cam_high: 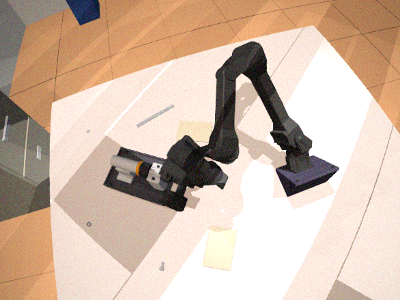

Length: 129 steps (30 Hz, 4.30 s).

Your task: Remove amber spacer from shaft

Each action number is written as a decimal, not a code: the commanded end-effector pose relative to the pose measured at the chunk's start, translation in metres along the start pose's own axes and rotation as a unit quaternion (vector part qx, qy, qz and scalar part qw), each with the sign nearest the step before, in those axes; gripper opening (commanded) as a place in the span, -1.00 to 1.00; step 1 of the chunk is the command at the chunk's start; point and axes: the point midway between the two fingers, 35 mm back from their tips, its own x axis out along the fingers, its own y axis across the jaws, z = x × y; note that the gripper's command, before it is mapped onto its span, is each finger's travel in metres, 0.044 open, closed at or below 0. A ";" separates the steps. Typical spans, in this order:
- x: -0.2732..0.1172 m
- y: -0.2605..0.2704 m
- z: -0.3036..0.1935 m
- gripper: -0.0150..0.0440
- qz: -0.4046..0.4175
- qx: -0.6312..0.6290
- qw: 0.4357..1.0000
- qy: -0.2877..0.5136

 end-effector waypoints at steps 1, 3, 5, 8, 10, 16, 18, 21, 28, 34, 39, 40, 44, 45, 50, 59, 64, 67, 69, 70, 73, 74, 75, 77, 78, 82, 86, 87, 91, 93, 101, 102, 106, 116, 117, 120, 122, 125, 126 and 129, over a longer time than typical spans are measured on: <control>0.004 0.001 0.000 1.00 0.002 -0.002 1.000 0.000; 0.007 0.001 0.000 1.00 0.002 -0.002 1.000 0.000; 0.010 0.001 0.000 1.00 0.002 -0.002 1.000 0.000; 0.014 0.001 0.000 1.00 0.001 -0.002 1.000 -0.001; 0.015 0.001 0.000 1.00 0.001 -0.002 1.000 -0.001; 0.015 0.001 0.000 1.00 0.001 -0.002 1.000 -0.001; 0.015 0.000 -0.002 0.91 0.000 -0.002 1.000 0.001; 0.015 0.000 -0.002 0.64 0.000 -0.002 1.000 0.001; 0.015 0.000 -0.002 0.02 0.000 -0.002 1.000 0.001; 0.015 0.000 -0.002 -0.38 0.000 -0.002 1.000 0.001; 0.015 0.000 -0.002 -0.49 0.000 -0.002 1.000 0.000; 0.015 0.000 -0.002 -0.49 0.000 -0.002 1.000 0.000; 0.013 0.000 -0.004 -0.49 0.001 -0.002 1.000 -0.001; 0.013 0.000 -0.004 -0.49 0.001 -0.002 1.000 -0.001; 0.010 0.000 -0.007 -0.49 0.001 -0.002 1.000 -0.001; 0.006 0.000 -0.011 -0.49 0.002 -0.002 1.000 -0.001; 0.004 0.000 -0.014 -0.49 0.002 -0.002 1.000 -0.001; 0.004 0.000 -0.014 -0.49 0.002 -0.002 1.000 -0.001; 0.004 0.000 -0.013 -0.49 0.002 -0.002 1.000 -0.001; 0.004 0.000 -0.013 -0.49 0.002 -0.002 1.000 -0.001; 0.004 0.000 -0.013 -0.49 0.002 -0.002 1.000 -0.001; 0.004 0.000 -0.013 -0.49 0.002 -0.002 1.000 -0.001; 0.004 0.000 -0.013 -0.49 0.002 -0.002 1.000 -0.001; 0.004 0.000 -0.014 -0.49 0.002 -0.002 1.000 -0.001; 0.004 0.000 -0.014 -0.49 0.002 -0.002 1.000 -0.001; 0.003 0.000 -0.014 -0.49 0.002 -0.002 1.000 -0.001; 0.003 0.000 -0.014 -0.49 0.002 -0.002 1.000 -0.001; 0.003 0.000 -0.014 -0.49 0.002 -0.002 1.000 -0.001; 0.003 0.000 -0.014 -0.49 0.002 -0.002 1.000 -0.001; 0.003 0.000 -0.014 -0.49 0.002 -0.002 1.000 -0.001; 0.002 0.000 -0.015 -0.49 0.002 -0.002 1.000 -0.001; 0.002 0.000 -0.015 -0.49 0.002 -0.002 1.000 -0.001; 0.002 0.000 -0.015 -0.49 0.002 -0.002 1.000 -0.001; 0.001 0.000 -0.016 -0.49 0.002 -0.002 1.000 -0.001; 0.001 0.000 -0.016 -0.49 0.002 -0.002 1.000 -0.001; 0.001 0.000 -0.016 -0.49 0.002 -0.002 1.000 -0.001; 0.001 0.000 -0.016 -0.49 0.002 -0.002 1.000 -0.001; 0.001 0.000 -0.016 -0.49 0.002 -0.002 1.000 -0.001; 0.001 0.000 -0.016 -0.49 0.002 -0.002 1.000 -0.001; 0.001 0.000 -0.017 -0.49 0.002 -0.002 1.000 -0.001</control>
